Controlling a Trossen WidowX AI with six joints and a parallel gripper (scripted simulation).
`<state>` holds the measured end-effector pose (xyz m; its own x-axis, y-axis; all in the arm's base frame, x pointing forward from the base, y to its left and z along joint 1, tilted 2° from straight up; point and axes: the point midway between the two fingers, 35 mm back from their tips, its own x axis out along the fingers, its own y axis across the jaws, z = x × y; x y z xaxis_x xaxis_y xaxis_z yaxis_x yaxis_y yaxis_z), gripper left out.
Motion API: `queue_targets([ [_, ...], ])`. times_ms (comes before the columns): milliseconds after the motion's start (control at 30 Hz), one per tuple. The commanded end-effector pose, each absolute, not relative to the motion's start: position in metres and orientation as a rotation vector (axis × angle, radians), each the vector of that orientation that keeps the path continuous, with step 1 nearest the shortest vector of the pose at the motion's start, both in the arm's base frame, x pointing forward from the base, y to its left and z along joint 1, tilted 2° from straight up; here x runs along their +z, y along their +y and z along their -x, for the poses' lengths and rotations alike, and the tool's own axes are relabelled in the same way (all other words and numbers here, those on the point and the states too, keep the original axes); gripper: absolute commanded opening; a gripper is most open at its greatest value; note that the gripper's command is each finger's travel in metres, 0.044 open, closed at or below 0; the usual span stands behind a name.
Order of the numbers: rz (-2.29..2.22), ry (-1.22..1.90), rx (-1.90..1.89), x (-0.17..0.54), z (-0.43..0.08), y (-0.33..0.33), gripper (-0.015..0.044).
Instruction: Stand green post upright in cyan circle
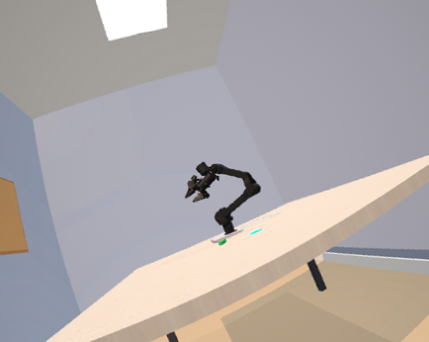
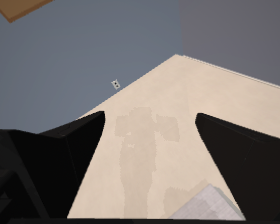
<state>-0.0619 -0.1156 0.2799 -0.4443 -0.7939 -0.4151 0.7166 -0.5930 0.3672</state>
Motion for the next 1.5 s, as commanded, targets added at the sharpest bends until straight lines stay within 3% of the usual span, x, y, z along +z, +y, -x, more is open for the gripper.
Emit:
queue_targets([
  [0, -0.700, -0.167, -2.093, 0.280, 0.062, -0.116, 0.0374],
  [200, -0.797, -0.056, -1.942, 0.275, 0.055, -0.136, 0.0233],
  [733, -0.963, 0.374, -1.489, 0.251, 0.000, -0.194, 0.0233],
  [1467, -0.817, 1.099, -0.846, 0.194, -0.146, -0.201, 0.0233],
])
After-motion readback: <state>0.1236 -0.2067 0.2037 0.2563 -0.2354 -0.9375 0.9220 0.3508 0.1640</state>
